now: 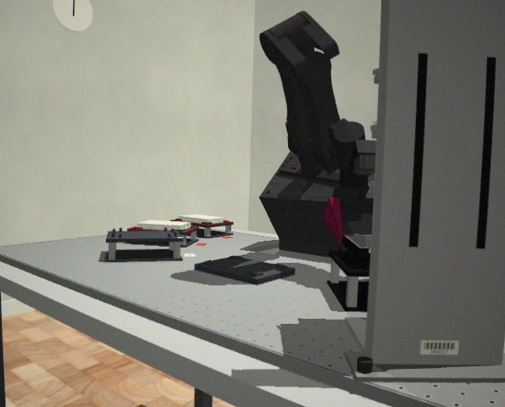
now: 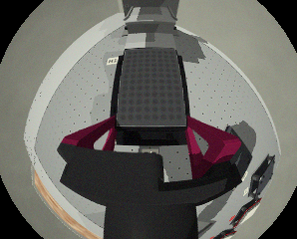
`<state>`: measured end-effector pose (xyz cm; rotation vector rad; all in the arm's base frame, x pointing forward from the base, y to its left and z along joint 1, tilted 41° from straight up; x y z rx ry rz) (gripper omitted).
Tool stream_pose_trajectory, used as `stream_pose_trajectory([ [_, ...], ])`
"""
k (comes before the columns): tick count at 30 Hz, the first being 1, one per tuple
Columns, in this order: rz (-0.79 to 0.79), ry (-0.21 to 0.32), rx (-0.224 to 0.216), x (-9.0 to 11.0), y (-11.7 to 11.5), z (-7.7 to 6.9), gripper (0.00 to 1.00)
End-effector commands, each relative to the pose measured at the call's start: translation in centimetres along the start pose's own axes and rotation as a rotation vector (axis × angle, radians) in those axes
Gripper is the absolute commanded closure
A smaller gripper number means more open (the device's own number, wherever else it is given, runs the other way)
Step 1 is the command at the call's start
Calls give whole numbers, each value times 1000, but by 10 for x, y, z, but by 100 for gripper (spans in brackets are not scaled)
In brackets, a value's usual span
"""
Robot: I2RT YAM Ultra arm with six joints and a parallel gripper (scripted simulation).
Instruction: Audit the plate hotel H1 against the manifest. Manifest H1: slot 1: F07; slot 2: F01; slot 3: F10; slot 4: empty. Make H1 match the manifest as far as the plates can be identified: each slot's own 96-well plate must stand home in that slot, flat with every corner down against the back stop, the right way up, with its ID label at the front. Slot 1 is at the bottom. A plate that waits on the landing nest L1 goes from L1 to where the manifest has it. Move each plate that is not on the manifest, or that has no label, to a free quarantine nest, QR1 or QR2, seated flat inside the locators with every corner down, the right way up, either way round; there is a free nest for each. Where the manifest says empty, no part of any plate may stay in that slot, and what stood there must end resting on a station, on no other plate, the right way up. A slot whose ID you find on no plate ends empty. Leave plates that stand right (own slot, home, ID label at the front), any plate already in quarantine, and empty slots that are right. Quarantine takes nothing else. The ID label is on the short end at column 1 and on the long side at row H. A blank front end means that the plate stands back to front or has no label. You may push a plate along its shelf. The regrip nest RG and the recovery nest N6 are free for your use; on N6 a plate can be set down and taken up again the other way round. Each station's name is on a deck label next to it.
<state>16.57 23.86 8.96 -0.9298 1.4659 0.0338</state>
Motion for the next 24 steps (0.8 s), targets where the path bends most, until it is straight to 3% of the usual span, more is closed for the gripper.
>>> stream_pose_trajectory([
  [1,8,-20,-4,-3,0,0,14],
  [24,8,-20,-5,5,2,7,14],
])
Point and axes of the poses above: the point where the finger pads meet when closed, its own z axis out along the fingers, its own y axis across the jaws, x = y × z, the point moved 8 cm from there along -z, back along the fingers, and after that the axes turned 8 degrees about -z, right-handed, at the moved point
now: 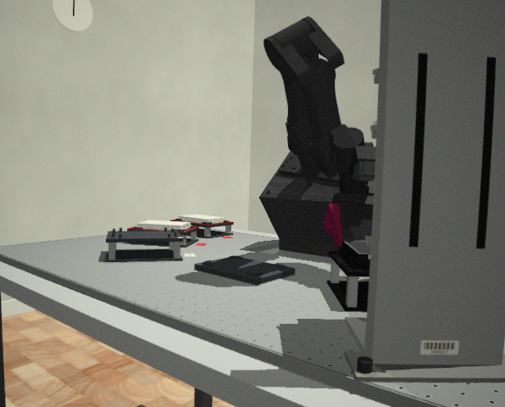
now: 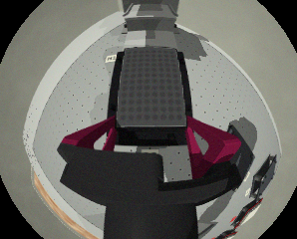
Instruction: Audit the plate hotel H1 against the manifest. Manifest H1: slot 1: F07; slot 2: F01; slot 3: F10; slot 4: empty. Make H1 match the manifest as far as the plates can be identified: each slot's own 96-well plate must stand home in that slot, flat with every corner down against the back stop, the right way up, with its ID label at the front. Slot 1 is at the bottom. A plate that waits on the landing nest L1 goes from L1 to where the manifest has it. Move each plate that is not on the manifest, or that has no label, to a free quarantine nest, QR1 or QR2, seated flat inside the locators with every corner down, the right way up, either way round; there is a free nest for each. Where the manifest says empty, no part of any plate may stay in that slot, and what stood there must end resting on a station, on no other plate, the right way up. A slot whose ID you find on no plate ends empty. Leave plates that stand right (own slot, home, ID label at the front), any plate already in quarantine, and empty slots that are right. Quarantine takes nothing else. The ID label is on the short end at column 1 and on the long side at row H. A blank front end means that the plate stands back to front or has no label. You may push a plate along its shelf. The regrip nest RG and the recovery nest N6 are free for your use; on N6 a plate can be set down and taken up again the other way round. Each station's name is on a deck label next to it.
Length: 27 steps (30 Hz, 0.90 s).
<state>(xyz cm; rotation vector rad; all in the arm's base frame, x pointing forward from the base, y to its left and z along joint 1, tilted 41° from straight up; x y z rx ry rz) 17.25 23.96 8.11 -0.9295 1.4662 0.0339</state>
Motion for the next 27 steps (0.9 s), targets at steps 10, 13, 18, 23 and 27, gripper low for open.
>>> stream_pose_trajectory([
  [10,-1,-6,-12,2,2,3,14],
  [13,-4,-1,-14,4,2,4,14],
  [18,-9,8,-18,7,3,5,14],
  [23,-12,14,-21,9,4,6,7],
  [27,-12,14,-21,9,4,6,7],
])
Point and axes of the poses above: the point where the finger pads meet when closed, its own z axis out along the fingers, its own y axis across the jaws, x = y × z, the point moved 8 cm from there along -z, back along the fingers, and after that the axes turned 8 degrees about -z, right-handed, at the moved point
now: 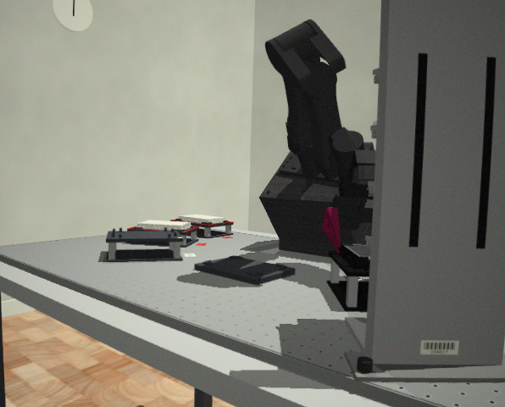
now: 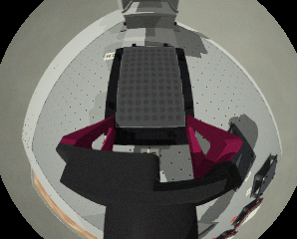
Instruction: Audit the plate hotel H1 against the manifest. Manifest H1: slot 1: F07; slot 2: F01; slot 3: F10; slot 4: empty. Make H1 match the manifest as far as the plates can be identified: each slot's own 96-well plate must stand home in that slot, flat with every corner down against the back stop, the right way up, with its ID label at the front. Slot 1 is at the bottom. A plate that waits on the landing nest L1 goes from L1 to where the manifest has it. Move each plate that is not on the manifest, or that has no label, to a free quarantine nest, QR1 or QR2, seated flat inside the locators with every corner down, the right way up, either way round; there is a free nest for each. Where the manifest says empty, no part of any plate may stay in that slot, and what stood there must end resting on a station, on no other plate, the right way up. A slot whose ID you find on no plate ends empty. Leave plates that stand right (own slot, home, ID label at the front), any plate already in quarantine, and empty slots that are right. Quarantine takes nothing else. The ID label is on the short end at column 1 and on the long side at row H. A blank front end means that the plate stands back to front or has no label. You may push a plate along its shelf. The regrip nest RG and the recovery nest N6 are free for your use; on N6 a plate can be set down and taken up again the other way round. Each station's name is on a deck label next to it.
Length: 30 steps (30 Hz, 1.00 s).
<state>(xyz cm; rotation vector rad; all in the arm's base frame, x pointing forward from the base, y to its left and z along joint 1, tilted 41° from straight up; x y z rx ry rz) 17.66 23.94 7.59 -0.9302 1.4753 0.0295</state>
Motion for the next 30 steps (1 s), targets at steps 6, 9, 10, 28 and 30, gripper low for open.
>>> stream_pose_trajectory([
  [6,-13,4,-21,4,4,2,7],
  [9,-13,4,-21,4,4,2,0],
  [10,-13,4,-21,4,4,2,0],
  [28,-2,-15,-12,-3,2,-3,0],
  [30,4,-25,-8,-7,1,-5,0],
])
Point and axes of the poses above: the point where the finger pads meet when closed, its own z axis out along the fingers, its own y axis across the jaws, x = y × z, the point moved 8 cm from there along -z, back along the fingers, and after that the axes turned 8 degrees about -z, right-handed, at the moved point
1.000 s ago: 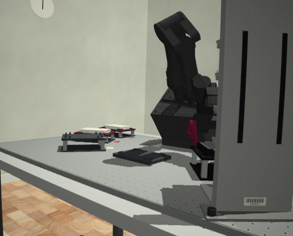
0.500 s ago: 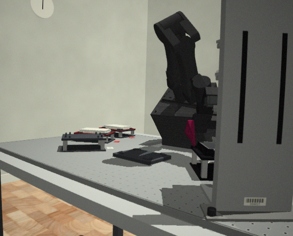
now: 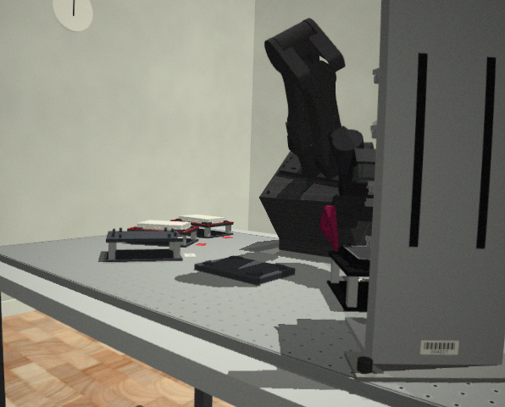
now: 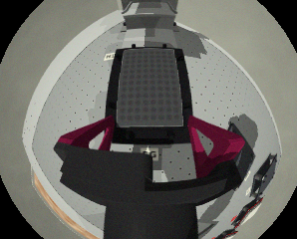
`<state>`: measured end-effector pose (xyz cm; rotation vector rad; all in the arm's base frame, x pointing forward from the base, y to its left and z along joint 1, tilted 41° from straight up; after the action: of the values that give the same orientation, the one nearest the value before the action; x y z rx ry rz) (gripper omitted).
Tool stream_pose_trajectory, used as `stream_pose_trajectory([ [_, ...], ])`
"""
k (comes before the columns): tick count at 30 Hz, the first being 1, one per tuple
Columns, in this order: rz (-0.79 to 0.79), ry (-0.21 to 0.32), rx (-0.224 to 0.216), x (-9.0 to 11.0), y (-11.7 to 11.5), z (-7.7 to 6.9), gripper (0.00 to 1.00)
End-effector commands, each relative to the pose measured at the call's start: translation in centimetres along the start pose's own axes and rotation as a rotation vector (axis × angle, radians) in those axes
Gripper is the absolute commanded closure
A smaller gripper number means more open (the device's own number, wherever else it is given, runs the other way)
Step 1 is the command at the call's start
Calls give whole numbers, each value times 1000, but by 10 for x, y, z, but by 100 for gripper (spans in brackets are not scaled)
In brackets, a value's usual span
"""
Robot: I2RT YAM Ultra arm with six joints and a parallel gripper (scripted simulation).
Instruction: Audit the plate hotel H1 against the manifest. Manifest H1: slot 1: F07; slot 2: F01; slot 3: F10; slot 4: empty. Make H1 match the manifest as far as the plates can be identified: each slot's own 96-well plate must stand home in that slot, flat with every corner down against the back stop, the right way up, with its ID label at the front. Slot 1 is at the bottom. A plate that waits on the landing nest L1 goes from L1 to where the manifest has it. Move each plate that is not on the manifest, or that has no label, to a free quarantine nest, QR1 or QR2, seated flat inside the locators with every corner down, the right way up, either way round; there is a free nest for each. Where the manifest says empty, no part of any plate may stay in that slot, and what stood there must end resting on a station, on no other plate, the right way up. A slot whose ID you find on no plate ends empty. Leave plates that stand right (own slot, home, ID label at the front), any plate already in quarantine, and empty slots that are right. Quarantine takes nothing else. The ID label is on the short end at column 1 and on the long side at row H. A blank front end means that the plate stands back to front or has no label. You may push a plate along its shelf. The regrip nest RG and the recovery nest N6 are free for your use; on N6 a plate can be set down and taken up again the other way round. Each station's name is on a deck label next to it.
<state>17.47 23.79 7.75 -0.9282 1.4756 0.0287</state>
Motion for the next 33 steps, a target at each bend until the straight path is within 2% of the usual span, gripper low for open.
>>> stream_pose_trajectory([
  [1,6,-30,-7,-8,1,-4,0],
  [33,7,-30,-7,-36,-4,-41,0],
])
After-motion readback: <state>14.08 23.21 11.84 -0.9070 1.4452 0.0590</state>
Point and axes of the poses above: the point where the finger pads meet when closed, its own z axis out along the fingers, its own y axis across the jaws, x = y × z, the point moved 8 cm from there along -z, back along the fingers, and after that the axes turned 8 degrees about -z, right-handed, at the moved point
